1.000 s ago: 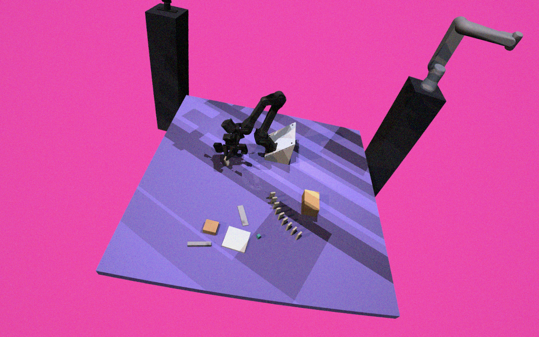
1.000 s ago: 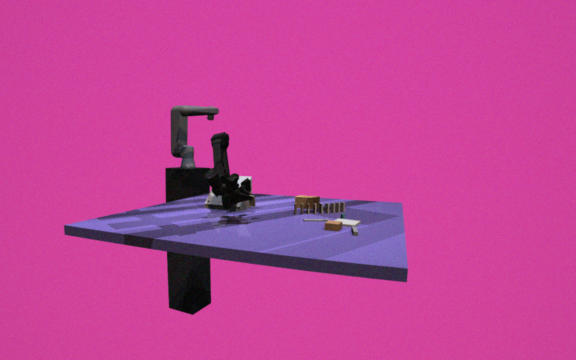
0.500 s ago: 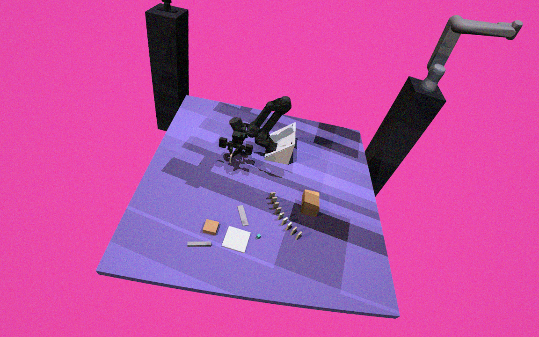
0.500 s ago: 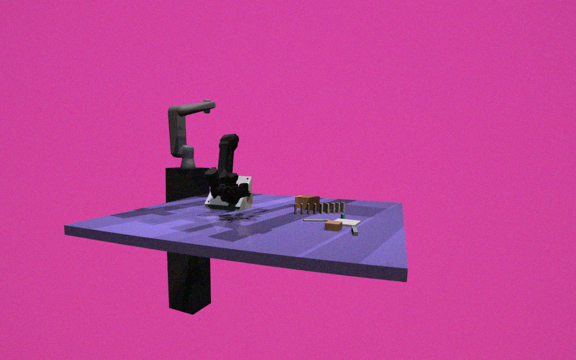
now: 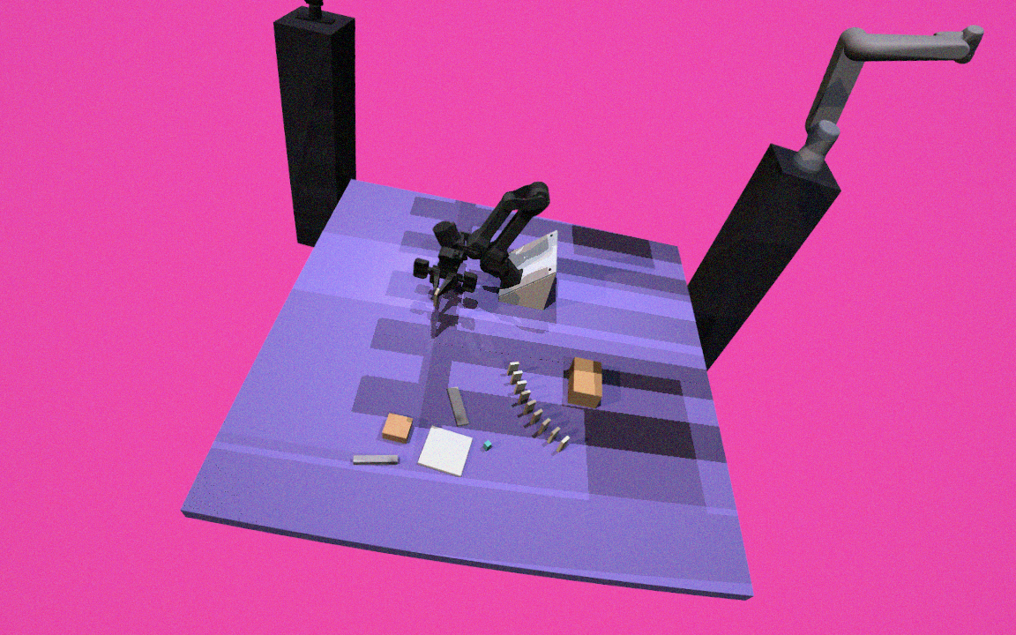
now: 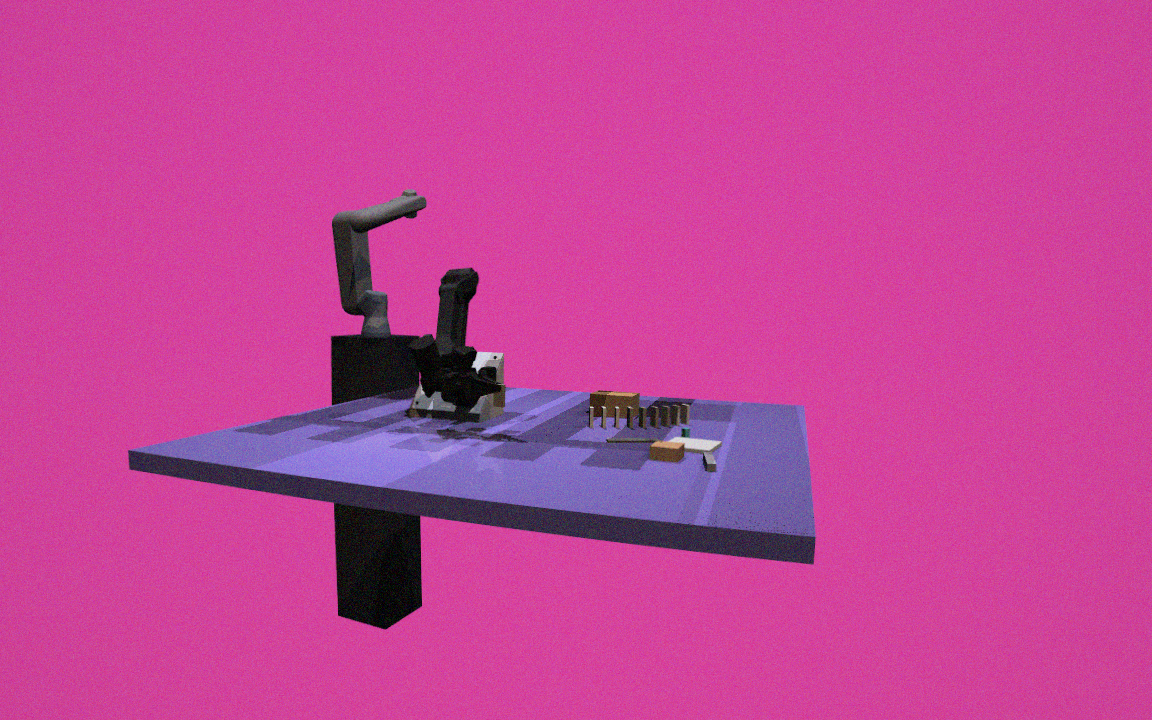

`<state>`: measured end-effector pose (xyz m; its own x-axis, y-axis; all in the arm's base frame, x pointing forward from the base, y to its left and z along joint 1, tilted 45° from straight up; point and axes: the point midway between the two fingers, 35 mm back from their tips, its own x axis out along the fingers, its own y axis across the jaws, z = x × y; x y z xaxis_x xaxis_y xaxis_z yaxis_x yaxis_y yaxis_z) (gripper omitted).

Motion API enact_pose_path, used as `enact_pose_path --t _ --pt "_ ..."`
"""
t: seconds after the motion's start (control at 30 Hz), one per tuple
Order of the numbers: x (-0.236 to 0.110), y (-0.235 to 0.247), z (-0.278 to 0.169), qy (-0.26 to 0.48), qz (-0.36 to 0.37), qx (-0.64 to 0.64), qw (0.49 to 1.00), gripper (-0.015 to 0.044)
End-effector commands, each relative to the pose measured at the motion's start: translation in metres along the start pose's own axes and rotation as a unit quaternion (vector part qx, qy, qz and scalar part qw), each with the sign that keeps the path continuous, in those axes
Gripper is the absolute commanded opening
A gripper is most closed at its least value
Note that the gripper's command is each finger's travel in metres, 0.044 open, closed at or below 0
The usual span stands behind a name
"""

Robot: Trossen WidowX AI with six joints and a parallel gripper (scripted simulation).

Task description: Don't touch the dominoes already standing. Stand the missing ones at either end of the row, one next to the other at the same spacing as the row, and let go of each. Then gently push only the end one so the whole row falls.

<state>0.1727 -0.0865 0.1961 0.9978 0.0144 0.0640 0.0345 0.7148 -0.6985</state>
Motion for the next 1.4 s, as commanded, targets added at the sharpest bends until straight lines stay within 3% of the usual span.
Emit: enact_pose_path --t 0.0,1.37 --pt "0.0 0.001 0.0 -0.001 0.002 -0.003 1.0 0.0022" --pt "0.007 -0.008 -0.04 0.002 0.013 -0.008 1.0 0.0022"
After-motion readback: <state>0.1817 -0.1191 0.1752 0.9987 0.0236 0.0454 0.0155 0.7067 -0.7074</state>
